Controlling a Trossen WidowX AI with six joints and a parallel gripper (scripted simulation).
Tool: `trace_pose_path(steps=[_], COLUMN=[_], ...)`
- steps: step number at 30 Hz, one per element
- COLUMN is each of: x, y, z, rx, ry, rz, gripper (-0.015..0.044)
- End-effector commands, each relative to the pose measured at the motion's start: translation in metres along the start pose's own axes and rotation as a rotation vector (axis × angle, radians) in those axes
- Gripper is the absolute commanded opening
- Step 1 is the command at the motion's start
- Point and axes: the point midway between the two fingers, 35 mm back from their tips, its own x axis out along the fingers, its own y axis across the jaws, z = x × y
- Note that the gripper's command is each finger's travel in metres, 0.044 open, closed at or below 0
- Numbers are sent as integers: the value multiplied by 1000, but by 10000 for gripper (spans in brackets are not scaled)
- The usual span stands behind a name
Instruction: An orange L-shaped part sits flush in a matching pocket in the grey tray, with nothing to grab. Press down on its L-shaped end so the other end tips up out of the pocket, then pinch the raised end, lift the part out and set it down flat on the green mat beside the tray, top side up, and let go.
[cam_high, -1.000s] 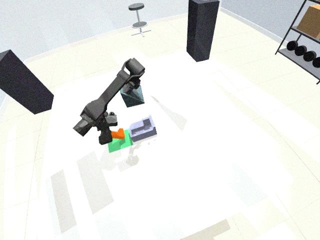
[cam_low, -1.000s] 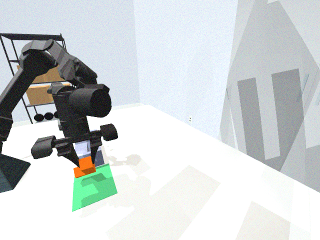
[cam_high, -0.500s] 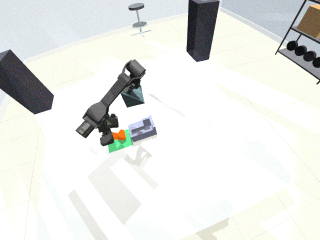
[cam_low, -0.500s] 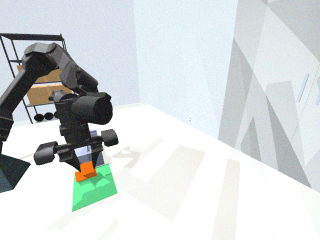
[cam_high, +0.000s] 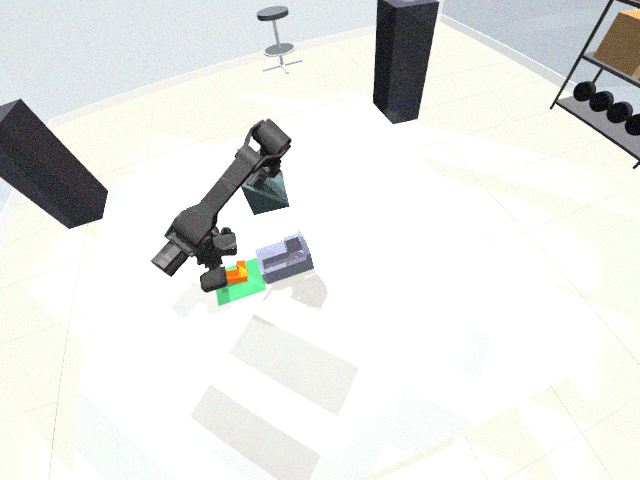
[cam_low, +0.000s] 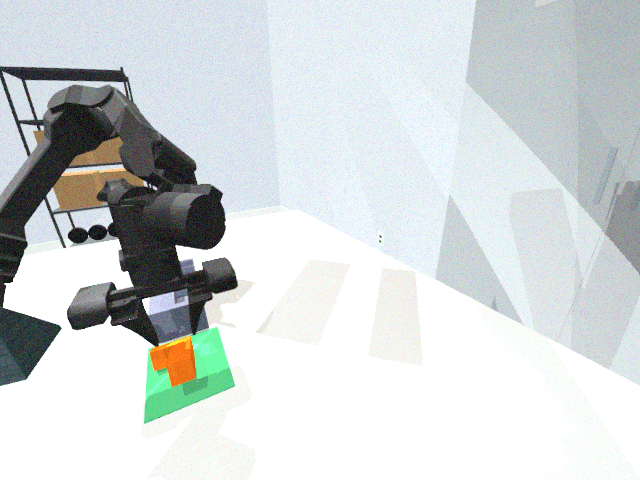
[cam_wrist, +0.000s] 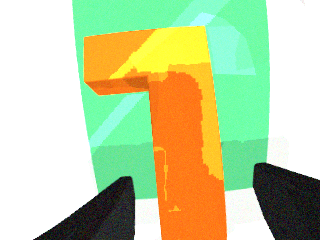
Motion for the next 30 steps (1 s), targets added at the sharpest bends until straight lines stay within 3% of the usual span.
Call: trace_pose_path(steps=[1, 4, 8, 30], x=[-14, -45, -85, -83], y=[-1, -3, 0, -2], z=[-1, -3, -1, -3], rx=[-2, 1, 4, 10], ry=[3, 4, 2, 11], rz=[-2, -3, -5, -26], gripper=[315, 394, 400, 400])
